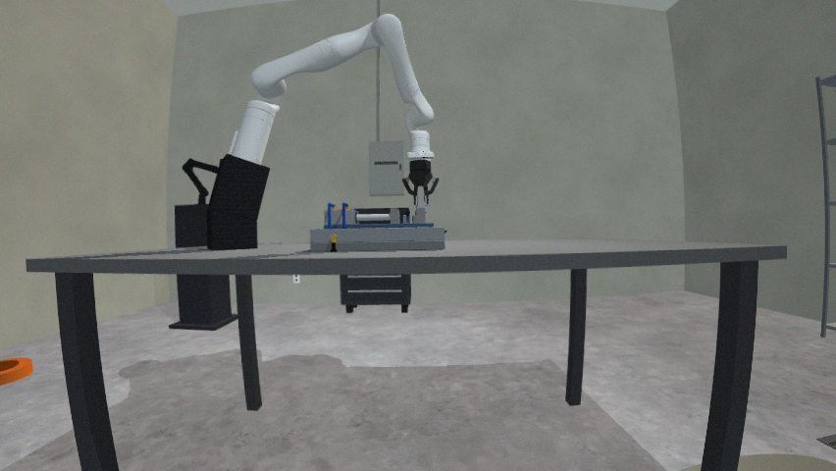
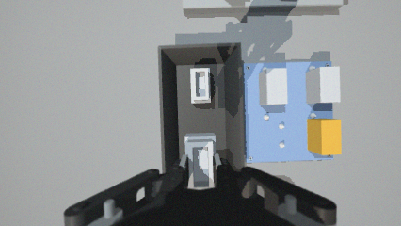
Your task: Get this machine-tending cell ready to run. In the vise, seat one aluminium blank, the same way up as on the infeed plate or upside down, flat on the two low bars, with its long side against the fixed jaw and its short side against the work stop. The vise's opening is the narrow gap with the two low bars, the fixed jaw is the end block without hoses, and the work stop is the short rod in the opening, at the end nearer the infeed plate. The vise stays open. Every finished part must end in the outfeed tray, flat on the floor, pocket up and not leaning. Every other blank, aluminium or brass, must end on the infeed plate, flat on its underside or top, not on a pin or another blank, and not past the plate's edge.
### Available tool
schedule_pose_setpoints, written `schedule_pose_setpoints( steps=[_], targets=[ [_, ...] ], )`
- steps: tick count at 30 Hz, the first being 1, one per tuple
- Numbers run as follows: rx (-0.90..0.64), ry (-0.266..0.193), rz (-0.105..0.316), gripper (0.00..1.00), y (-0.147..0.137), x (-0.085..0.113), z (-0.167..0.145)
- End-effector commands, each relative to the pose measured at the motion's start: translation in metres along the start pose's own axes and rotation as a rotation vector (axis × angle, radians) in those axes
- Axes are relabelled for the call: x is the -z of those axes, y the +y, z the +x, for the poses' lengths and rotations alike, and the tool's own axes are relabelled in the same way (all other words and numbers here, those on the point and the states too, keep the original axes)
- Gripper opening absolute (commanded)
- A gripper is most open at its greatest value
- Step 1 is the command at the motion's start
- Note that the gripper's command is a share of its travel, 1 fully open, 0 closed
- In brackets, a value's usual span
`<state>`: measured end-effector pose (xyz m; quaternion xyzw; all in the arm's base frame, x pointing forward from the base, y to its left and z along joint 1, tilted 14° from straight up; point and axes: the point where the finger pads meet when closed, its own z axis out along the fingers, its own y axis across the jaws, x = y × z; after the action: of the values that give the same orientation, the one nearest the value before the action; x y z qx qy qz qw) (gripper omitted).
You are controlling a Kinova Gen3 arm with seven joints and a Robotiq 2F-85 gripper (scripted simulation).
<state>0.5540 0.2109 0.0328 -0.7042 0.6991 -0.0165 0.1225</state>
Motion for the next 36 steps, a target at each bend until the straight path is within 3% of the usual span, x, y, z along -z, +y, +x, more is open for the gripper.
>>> schedule_pose_setpoints(
  steps=[1, 36],
  targets=[
    [0.002, -0.001, -0.004, 0.00, 0.002, -0.006, -0.001],
    [0.002, -0.001, -0.004, 0.00, 0.001, -0.063, -0.002]
  ],
)
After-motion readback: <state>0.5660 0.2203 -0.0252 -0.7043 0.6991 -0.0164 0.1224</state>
